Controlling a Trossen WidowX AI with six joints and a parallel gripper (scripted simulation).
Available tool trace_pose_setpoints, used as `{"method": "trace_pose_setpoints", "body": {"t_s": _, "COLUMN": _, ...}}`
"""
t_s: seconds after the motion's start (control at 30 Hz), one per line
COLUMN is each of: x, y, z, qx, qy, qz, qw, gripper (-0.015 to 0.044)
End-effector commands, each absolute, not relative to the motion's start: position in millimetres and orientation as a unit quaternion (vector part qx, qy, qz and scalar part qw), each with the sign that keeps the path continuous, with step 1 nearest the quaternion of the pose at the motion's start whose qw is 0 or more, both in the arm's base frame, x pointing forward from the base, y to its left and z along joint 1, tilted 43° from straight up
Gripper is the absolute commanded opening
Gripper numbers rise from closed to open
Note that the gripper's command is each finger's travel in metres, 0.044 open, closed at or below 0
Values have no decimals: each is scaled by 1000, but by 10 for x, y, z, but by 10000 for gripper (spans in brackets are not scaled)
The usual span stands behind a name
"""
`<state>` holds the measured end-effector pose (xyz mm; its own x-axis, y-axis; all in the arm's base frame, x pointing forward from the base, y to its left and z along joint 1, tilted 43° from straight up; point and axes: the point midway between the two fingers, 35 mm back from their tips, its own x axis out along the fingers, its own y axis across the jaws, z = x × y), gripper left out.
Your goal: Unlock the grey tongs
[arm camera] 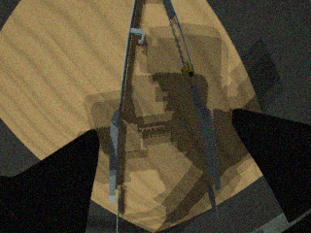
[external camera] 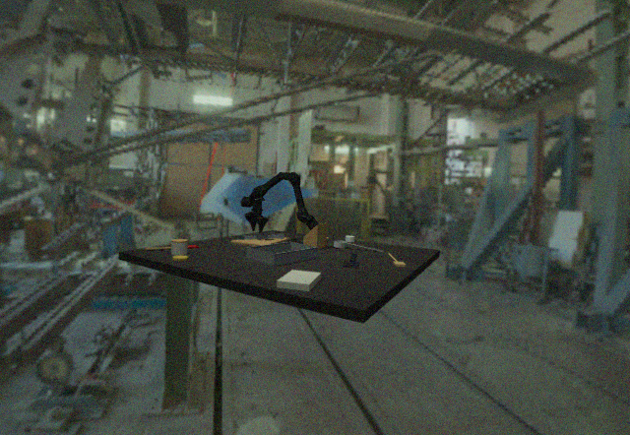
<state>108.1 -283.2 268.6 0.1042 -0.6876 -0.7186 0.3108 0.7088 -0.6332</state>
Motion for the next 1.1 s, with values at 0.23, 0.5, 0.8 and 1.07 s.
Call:
{"method": "trace_pose_setpoints", "body": {"t_s": 0.23, "x": 1880, "y": -2543, "z": 3439, "qx": -157, "qy": 571, "qz": -342, "qw": 730, "gripper": 440}}
{"method": "trace_pose_setpoints", "body": {"t_s": 0.5, "x": 2173, "y": -2310, "z": 3702, "qx": -166, "qy": 567, "qz": -343, "qw": 730, "gripper": 440}}
{"method": "trace_pose_setpoints", "body": {"t_s": 0.8, "x": 2034, "y": -2047, "z": 3920, "qx": -195, "qy": 563, "qz": -330, "qw": 733, "gripper": 440}}
{"method": "trace_pose_setpoints", "body": {"t_s": 1.07, "x": 2034, "y": -2047, "z": 3920, "qx": -195, "qy": 563, "qz": -330, "qw": 733, "gripper": 440}}
